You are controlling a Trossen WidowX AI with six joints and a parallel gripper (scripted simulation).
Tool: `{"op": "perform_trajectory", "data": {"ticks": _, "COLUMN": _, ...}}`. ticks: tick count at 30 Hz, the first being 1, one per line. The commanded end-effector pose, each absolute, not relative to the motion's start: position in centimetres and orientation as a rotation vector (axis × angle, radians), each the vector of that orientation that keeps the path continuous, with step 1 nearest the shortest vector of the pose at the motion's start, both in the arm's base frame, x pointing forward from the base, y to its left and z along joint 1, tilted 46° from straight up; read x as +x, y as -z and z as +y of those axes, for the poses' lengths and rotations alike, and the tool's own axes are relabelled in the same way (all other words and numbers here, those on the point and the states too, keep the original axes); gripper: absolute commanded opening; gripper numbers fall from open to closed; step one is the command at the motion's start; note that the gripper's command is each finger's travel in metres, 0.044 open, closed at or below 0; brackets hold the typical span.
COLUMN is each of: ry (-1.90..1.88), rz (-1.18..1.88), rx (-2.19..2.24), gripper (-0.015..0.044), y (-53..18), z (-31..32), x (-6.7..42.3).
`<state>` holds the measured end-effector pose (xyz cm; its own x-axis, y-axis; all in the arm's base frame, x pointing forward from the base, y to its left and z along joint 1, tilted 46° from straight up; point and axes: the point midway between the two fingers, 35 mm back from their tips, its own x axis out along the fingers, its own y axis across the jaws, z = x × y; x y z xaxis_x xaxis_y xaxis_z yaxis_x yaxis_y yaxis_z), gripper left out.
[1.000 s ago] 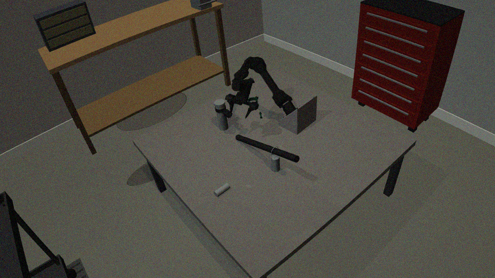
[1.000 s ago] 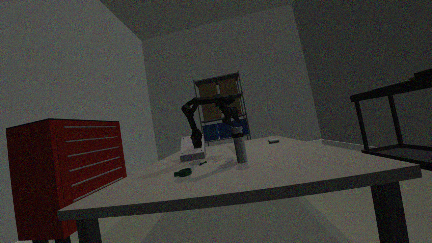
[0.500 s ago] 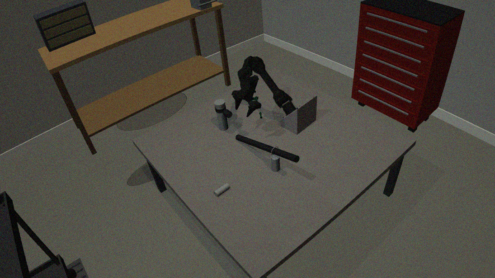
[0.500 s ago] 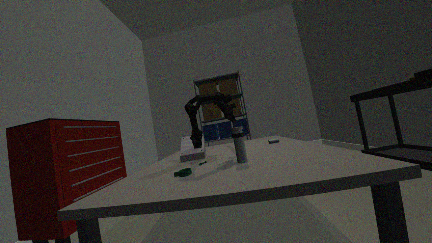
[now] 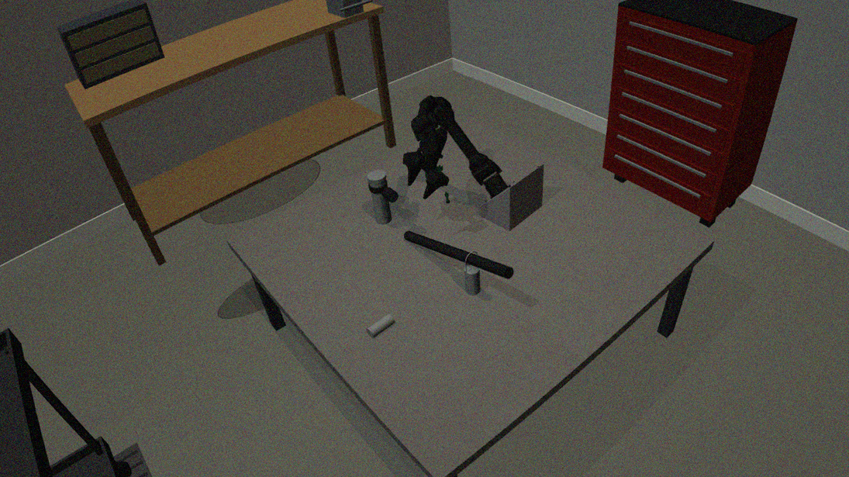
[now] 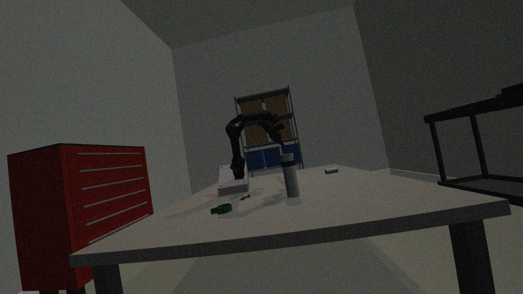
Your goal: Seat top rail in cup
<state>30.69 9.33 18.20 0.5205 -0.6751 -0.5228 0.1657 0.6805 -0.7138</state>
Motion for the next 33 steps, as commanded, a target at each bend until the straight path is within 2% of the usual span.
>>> {"op": "perform_trajectory", "data": {"ticks": 1, "ry": 0.486, "rz": 1.006, "rx": -0.81, "gripper": 0.044, "y": -17.0, "z": 8.7, "x": 31.1}}
{"op": "perform_trajectory", "data": {"ticks": 11, "ry": -0.104, "rz": 1.533, "rx": -1.487, "gripper": 0.044, "y": -11.5, "z": 5.5, "x": 32.1}}
{"op": "perform_trajectory", "data": {"ticks": 17, "ry": -0.574, "rz": 1.714, "rx": -1.723, "gripper": 0.044, "y": -8.7, "z": 3.7, "x": 32.2}}
{"op": "perform_trajectory", "data": {"ticks": 33, "ry": -0.619, "rz": 1.72, "rx": -1.744, "gripper": 0.044, "y": -8.5, "z": 3.6, "x": 32.2}}
